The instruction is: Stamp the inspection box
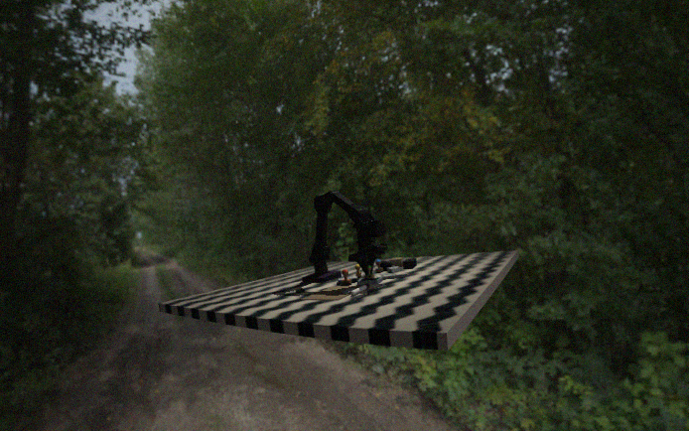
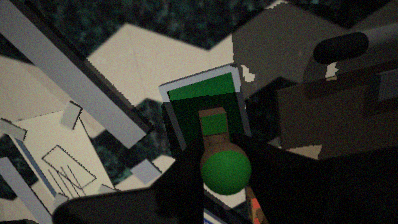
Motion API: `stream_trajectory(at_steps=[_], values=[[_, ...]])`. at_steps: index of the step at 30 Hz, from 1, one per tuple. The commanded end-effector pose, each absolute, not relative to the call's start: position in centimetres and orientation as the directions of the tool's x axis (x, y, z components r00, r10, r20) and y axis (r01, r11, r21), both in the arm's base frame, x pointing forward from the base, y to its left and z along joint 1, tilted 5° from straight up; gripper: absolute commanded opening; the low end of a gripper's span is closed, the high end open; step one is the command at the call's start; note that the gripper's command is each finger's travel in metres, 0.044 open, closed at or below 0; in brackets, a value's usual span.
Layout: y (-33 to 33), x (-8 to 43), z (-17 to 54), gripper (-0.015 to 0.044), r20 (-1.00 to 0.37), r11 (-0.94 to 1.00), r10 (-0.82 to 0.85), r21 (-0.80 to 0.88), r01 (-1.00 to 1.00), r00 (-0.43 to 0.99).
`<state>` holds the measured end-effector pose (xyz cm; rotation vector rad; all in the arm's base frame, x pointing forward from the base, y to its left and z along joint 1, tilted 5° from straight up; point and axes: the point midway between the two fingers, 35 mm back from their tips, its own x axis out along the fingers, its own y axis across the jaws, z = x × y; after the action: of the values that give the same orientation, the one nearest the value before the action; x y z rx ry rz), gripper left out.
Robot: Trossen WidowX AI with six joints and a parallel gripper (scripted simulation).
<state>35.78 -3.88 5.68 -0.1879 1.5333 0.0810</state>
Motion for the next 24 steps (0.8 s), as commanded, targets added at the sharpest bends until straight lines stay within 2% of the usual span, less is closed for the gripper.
stream_trajectory(at_steps=[1,24], values=[[-3.88,35.88,5.47,0.0,-0.997,0.983,-0.063,-0.069,-0.171,0.04],[-3.81,35.85,6.27,0.0,-0.997,0.983,-0.063,-0.069,-0.171,0.04]])
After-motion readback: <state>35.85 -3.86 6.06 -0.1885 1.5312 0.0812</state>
